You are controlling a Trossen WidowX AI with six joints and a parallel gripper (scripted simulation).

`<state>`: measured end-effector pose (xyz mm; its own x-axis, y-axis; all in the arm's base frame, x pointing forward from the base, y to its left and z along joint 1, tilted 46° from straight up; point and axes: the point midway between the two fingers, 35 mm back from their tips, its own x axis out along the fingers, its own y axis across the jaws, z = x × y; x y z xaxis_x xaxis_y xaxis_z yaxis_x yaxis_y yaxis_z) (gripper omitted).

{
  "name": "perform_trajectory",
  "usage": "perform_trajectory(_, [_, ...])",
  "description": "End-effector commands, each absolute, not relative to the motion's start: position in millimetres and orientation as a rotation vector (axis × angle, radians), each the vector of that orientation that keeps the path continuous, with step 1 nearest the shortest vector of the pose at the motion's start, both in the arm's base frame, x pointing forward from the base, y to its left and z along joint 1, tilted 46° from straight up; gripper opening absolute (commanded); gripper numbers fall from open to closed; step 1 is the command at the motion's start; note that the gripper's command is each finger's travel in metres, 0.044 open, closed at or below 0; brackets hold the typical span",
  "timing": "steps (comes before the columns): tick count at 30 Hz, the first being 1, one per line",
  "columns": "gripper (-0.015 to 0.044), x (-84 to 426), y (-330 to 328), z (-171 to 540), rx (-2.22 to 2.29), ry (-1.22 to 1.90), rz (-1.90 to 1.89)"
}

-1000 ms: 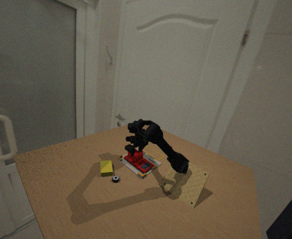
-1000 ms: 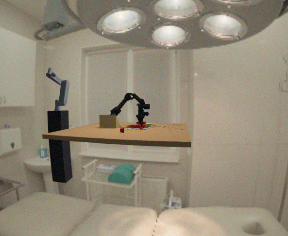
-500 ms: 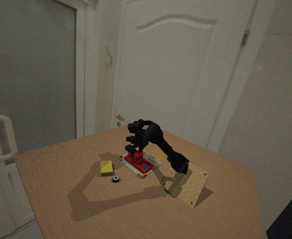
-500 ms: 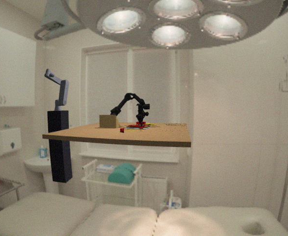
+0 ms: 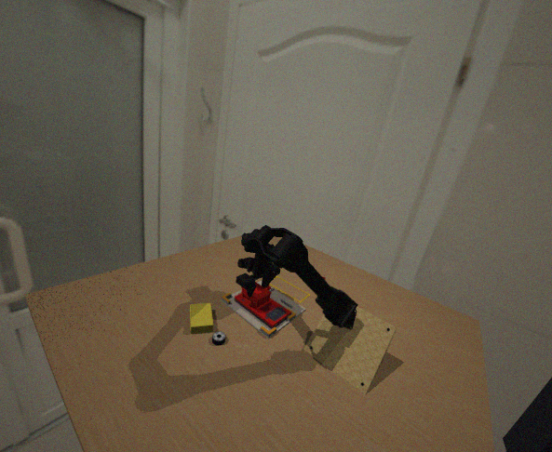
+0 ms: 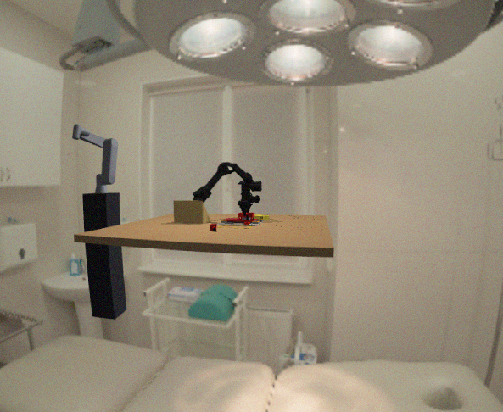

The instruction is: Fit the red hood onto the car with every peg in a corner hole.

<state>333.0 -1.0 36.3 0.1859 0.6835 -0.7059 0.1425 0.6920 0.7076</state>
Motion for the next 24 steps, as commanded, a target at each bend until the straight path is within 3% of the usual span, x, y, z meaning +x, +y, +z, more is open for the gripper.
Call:
perform_trajectory(1, [0.0, 332.3, 1.2, 34.7, 0.768, 1.362, 0.437])
perform_trajectory(24, [0.0, 334.4, 7.3, 28.6, 0.769, 1.362, 0.437])
